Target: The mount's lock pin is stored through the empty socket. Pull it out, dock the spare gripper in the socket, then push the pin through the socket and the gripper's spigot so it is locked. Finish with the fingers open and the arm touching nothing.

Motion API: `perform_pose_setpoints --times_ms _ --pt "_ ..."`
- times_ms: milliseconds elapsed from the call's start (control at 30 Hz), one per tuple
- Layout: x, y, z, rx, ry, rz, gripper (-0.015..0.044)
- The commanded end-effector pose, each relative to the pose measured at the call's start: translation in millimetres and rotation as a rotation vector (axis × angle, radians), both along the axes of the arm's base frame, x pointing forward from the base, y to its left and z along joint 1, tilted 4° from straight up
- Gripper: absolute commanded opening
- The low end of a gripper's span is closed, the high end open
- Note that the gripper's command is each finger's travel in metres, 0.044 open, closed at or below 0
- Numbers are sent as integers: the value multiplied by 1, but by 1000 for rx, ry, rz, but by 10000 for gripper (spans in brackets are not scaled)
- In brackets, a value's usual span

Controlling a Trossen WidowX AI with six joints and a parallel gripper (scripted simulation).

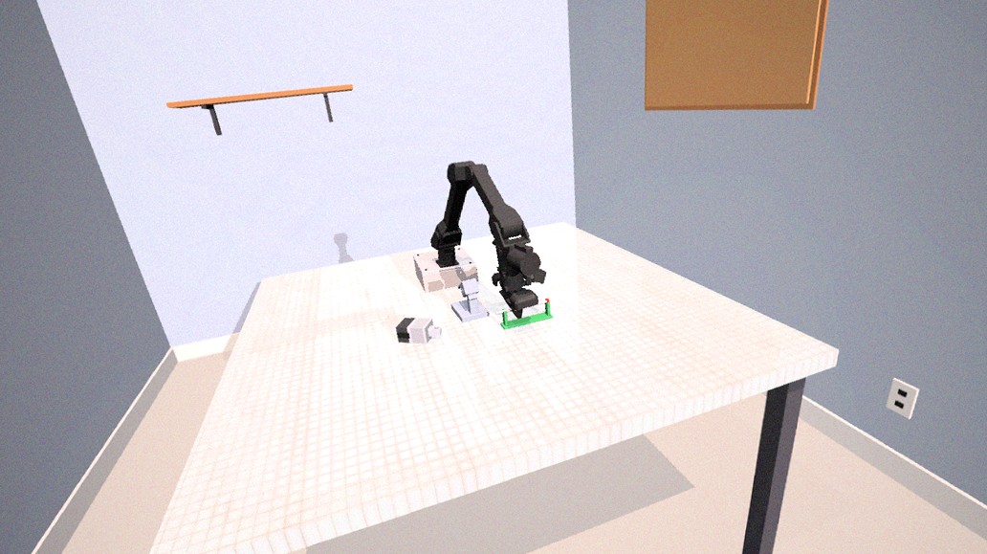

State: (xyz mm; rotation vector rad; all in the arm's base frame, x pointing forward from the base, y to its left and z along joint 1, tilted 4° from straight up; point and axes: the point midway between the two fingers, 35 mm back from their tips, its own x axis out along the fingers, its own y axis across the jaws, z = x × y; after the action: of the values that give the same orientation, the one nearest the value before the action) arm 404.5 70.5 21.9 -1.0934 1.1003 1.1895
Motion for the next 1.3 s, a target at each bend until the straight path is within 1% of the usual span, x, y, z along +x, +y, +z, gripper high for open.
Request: perform_pose_setpoints --times_ms 0,200,367,1267 --pt "1 0 1 0 -3 0 157" --pt "1 0 1 0 -3 0 315" --pt "-2 -1 14 0 4 0 440" --pt "-14 -3 56 -7 53 -3 440"
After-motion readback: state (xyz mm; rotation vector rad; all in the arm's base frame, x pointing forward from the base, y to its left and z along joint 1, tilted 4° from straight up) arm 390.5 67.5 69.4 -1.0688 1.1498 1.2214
